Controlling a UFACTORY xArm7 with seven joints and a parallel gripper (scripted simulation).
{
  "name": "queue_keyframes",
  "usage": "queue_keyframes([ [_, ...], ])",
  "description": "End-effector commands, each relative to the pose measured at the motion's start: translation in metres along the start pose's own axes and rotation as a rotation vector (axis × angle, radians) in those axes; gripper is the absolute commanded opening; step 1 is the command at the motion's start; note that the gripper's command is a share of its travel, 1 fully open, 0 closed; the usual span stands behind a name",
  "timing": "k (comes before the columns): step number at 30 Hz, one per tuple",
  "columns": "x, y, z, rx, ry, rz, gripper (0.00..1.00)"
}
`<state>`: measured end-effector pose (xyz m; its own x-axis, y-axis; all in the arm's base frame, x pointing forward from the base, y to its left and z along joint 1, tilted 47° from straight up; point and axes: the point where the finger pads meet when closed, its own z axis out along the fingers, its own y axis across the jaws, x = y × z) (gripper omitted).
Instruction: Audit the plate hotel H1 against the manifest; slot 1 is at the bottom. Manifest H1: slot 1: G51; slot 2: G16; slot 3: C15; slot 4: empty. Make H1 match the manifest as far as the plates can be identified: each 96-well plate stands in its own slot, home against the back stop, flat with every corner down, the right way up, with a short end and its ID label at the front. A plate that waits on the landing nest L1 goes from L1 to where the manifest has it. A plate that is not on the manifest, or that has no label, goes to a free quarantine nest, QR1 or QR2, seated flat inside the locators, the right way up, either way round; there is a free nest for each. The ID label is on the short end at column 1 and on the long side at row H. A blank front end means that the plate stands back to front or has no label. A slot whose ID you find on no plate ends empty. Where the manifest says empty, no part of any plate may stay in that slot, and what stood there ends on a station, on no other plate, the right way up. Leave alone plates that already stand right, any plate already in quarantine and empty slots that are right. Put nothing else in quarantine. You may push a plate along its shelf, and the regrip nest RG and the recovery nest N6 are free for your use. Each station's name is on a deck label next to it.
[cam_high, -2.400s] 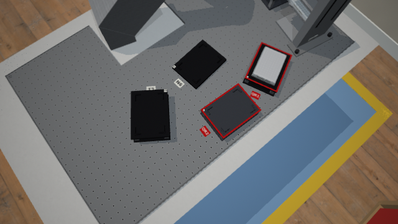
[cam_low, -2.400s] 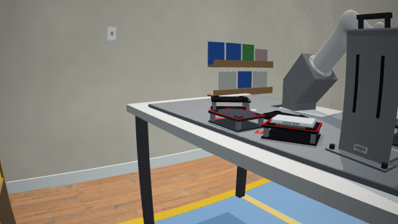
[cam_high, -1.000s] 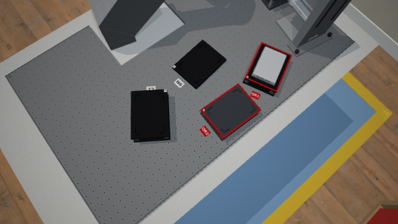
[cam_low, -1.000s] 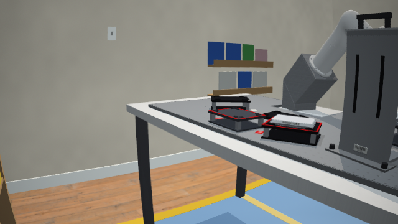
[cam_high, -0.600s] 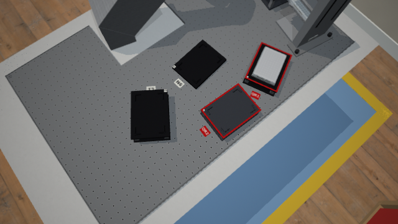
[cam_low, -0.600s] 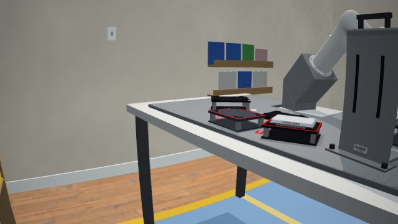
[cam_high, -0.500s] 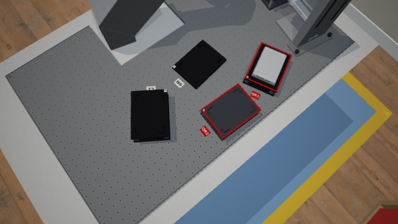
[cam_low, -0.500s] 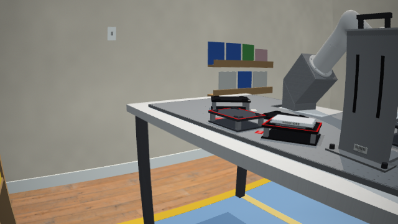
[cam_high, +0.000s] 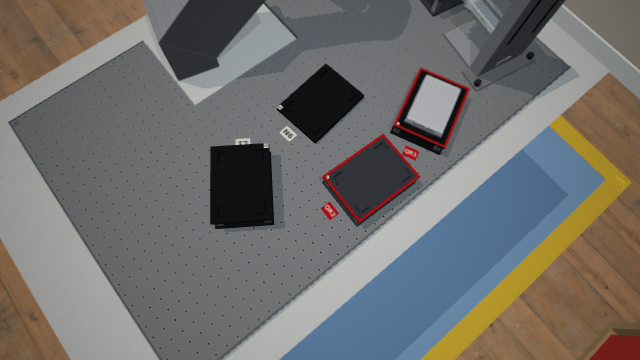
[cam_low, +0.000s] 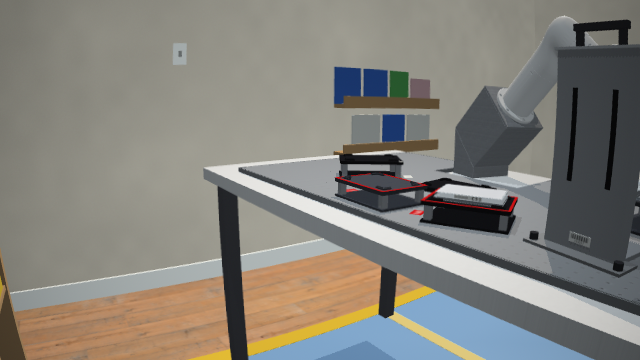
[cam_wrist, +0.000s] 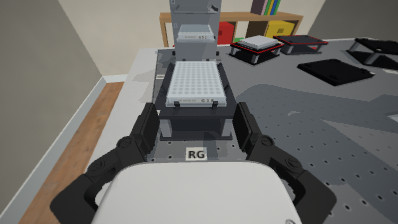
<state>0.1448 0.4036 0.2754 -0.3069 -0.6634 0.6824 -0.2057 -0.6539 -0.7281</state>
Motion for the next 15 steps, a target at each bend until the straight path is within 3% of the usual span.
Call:
queue_keyframes([
  [1,0.001,-0.001,0.008,-0.001,-0.001,0.003,1.00],
  [10,0.001,0.000,0.023,-0.001,-0.001,0.003,1.00],
  [15,0.001,0.000,0.023,-0.001,-0.001,0.003,1.00],
])
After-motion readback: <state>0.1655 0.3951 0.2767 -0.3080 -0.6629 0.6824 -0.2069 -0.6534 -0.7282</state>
